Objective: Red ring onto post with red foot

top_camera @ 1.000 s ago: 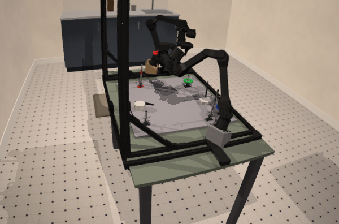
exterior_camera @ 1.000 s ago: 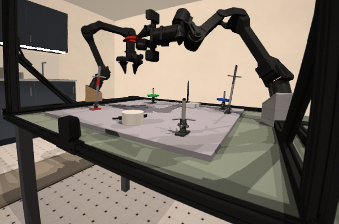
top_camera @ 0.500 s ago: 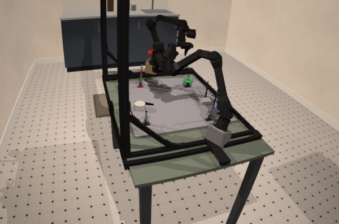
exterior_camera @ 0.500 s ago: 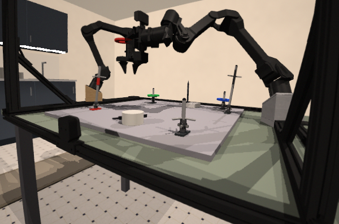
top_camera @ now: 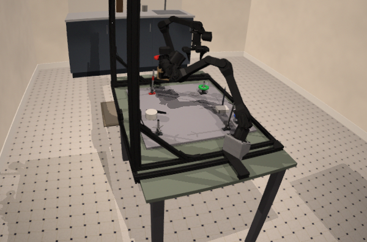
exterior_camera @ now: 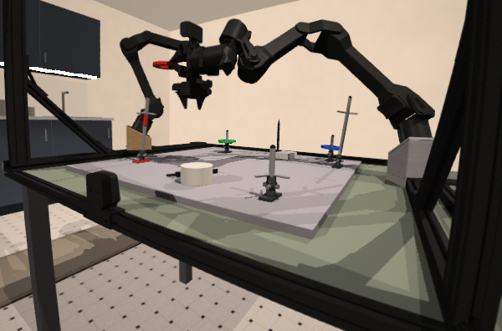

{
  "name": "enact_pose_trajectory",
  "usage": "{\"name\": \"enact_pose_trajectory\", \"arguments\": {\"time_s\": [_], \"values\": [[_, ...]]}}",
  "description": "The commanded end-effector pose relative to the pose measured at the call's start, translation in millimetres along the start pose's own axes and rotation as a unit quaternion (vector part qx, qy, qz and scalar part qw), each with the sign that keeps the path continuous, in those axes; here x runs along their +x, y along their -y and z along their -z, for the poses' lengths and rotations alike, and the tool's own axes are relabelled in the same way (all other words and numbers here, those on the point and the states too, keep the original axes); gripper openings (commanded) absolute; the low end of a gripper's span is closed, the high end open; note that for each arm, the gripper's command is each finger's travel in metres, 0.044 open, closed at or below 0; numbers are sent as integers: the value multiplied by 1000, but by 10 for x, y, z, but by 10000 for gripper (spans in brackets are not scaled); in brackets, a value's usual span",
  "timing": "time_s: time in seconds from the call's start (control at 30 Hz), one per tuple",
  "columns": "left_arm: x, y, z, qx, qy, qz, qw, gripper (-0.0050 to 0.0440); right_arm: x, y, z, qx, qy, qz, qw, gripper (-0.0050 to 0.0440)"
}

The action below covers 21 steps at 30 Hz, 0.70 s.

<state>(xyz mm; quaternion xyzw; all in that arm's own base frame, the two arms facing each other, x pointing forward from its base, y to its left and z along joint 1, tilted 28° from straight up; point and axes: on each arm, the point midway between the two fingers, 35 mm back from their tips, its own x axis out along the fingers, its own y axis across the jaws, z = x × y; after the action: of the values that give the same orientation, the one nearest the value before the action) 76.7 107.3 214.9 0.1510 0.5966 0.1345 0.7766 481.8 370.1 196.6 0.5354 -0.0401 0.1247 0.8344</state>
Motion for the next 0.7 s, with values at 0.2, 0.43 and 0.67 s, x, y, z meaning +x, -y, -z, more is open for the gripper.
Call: {"name": "enact_pose_trajectory", "arguments": {"time_s": [0.2, 0.43, 0.67], "values": [[-5, 4, -2, -3, 1, 1, 1000, 400, 254, 157, 194, 4, -2, -2, 1000, 0], [-5, 4, -2, -3, 1, 1, 1000, 400, 350, 236, 266, 4, -2, -2, 1000, 0], [-5, 4, -2, -3, 1, 1, 1000, 400, 373, 284, 298, 4, 1, -5, 1000, 0]]}}
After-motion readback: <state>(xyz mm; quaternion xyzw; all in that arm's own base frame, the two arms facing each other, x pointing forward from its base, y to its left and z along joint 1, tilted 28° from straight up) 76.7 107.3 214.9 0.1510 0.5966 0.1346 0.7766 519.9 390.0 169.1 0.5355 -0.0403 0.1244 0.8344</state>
